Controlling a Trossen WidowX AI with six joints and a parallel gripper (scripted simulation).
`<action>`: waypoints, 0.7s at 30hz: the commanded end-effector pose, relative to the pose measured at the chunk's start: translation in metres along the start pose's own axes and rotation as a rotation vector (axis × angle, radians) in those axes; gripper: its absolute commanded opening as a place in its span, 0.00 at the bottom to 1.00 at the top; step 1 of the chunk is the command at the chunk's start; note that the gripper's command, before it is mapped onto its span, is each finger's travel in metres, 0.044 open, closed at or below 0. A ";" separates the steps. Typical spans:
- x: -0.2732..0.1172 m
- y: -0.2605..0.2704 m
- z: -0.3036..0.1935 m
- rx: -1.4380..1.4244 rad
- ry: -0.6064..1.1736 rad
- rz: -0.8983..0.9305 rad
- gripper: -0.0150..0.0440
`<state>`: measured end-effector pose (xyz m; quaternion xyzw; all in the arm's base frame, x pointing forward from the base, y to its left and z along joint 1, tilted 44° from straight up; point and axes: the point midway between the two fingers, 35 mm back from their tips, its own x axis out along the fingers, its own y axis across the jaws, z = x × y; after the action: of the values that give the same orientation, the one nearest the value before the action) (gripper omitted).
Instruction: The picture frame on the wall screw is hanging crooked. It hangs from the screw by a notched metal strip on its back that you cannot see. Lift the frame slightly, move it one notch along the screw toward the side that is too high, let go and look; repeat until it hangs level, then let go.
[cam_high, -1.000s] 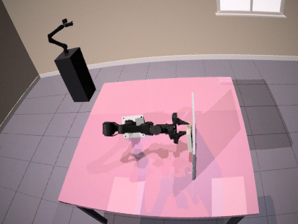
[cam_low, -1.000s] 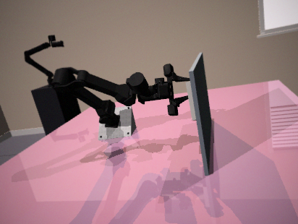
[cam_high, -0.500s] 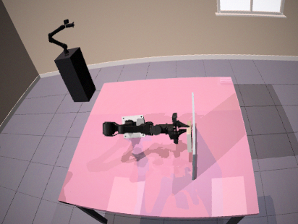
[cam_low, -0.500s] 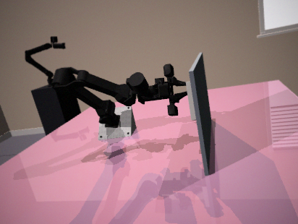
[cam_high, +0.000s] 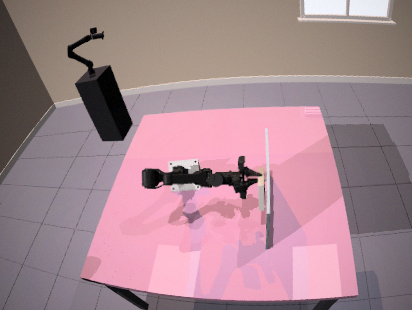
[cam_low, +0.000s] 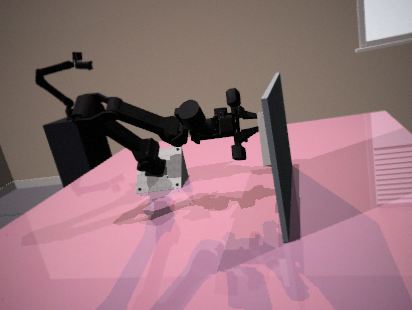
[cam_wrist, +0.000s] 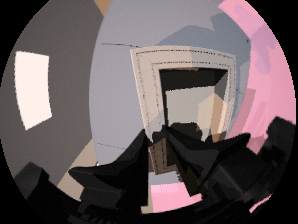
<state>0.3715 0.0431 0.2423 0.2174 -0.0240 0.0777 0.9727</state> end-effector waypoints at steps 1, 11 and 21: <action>0.000 0.002 0.000 0.003 -0.001 0.002 0.25; 0.000 0.005 0.000 0.004 -0.001 0.002 0.25; 0.000 0.006 0.000 0.004 0.000 0.002 0.25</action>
<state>0.3706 0.0465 0.2421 0.2182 -0.0215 0.0747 0.9728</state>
